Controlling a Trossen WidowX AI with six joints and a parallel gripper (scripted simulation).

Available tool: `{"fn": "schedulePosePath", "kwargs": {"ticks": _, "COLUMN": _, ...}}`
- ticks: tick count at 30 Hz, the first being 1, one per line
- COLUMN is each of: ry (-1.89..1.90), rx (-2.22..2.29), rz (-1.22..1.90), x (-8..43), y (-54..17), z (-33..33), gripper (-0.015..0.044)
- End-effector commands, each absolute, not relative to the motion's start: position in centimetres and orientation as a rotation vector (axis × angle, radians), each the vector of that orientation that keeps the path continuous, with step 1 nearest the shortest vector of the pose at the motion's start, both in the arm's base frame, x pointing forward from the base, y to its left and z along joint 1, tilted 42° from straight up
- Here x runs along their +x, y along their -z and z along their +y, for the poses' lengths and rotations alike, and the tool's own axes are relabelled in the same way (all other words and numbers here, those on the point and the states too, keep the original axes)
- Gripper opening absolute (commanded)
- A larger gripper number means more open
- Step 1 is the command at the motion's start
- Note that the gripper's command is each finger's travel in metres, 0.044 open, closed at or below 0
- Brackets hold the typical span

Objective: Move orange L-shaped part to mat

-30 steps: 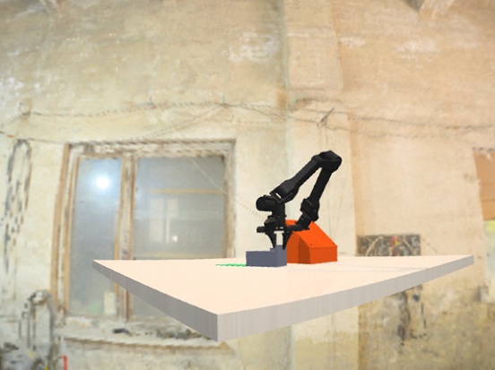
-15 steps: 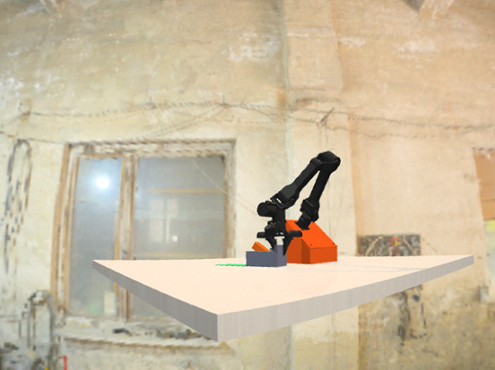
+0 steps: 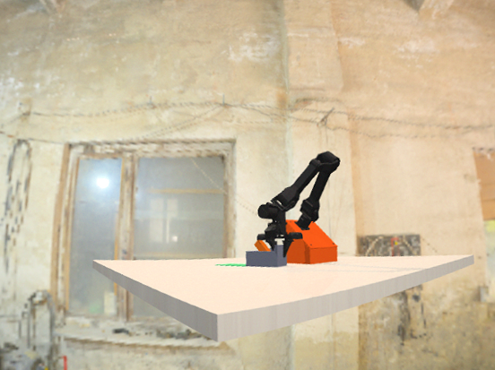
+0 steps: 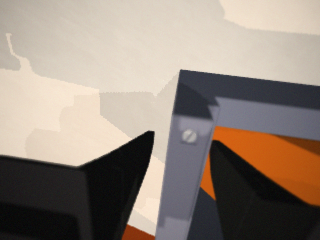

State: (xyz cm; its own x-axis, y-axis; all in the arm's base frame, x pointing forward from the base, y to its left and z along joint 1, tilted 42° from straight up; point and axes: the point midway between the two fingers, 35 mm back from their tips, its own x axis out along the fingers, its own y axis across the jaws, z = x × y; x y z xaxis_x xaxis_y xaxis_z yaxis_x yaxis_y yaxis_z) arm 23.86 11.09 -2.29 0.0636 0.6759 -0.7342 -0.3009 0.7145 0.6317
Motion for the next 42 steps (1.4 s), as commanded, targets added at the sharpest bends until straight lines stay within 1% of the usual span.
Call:
{"fn": "schedulePosePath", "kwargs": {"ticks": 1, "ry": -0.760, "rx": 0.350, "rz": 1.313, "x": 23.9, "y": 2.3, "z": 11.1, "gripper": 0.0180}}
{"fn": "schedulePosePath", "kwargs": {"ticks": 12, "ry": -0.752, "rx": 0.348, "rz": 1.319, "x": 23.4, "y": 0.6, "z": 10.9, "gripper": 0.0180}}
{"fn": "schedulePosePath", "kwargs": {"ticks": 15, "ry": -0.746, "rx": 0.342, "rz": 1.321, "x": 23.7, "y": -0.4, "z": 9.3, "gripper": 0.0180}}
{"fn": "schedulePosePath", "kwargs": {"ticks": 22, "ry": -0.750, "rx": 0.344, "rz": 1.320, "x": 23.2, "y": -5.5, "z": 3.8, "gripper": 0.0180}}
{"fn": "schedulePosePath", "kwargs": {"ticks": 42, "ry": -0.746, "rx": 0.350, "rz": 1.318, "x": 23.3, "y": -5.3, "z": 3.9, "gripper": 0.0180}}
